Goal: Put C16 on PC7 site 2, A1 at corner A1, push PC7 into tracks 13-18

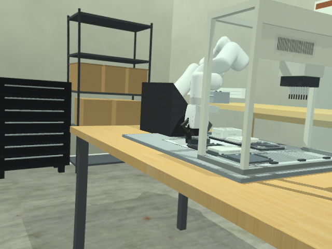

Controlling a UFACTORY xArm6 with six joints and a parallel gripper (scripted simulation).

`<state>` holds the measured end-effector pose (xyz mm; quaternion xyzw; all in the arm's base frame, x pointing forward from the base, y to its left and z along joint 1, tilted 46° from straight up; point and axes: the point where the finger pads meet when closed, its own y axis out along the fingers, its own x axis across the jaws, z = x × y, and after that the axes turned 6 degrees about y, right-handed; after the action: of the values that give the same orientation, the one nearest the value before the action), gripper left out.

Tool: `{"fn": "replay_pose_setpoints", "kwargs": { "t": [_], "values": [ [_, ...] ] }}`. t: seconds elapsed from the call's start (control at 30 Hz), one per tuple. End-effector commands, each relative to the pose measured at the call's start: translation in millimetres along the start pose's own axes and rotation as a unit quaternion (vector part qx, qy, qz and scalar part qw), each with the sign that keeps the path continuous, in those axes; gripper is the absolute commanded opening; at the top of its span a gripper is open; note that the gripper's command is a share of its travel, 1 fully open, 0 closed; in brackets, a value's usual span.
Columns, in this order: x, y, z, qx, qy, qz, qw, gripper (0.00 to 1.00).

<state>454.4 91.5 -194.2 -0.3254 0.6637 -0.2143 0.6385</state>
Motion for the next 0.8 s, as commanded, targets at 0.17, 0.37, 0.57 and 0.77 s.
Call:
{"fn": "replay_pose_setpoints", "kwargs": {
  "t": [0.17,0.37,0.57,0.77],
  "values": [
    [-1.0,-1.8,11.6,0.002,-0.001,-0.001,1.0,0.82],
    [-1.4,-1.9,15.6,0.002,-0.001,-0.001,1.0,0.82],
    [-2.0,-1.9,21.6,0.002,-0.001,-0.001,1.0,0.82],
    [-2.6,-1.9,26.5,0.002,-0.001,-0.001,1.0,0.82]
  ]
}}
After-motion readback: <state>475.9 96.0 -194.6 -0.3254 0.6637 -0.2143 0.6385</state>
